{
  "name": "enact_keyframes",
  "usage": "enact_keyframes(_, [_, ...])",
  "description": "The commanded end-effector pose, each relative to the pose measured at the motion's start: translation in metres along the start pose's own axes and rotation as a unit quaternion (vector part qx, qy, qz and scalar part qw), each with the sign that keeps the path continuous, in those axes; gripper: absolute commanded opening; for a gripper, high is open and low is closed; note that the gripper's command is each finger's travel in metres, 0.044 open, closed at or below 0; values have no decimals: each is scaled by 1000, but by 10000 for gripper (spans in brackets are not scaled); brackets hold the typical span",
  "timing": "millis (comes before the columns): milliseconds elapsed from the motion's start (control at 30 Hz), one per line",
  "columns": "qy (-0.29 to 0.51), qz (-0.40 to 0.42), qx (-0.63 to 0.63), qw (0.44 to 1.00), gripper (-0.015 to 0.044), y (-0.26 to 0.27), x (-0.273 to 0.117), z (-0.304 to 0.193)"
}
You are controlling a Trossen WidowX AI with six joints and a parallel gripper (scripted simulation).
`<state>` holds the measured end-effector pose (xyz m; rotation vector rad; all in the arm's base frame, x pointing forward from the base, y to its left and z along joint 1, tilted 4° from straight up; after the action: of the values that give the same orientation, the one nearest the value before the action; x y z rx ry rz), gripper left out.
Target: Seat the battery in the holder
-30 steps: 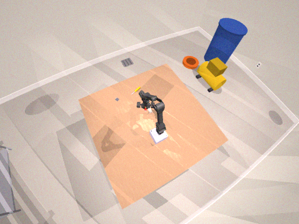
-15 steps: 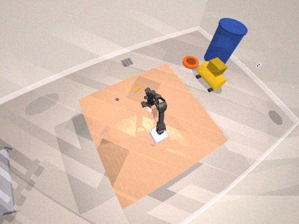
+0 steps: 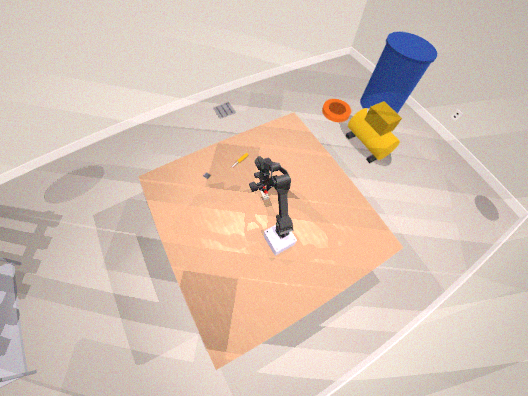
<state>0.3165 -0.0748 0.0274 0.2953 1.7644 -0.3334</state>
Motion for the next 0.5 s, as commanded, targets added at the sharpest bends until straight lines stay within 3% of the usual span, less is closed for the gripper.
enact_keyframes(0, [21,-3,5,1000,75,1,6,4])
enact_keyframes(467, [62,-10,6,998,75,2,14,11])
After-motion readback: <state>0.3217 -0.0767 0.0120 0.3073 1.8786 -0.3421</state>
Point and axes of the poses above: the point midway between the two fingers, 35 mm back from their tips, its own x axis out along the fingers, its own y axis across the jaws, z = x × y, the point moved 6 cm from there along -x, back along the fingers, and after that the axes turned 10 degrees about x, right-handed, at the moved point
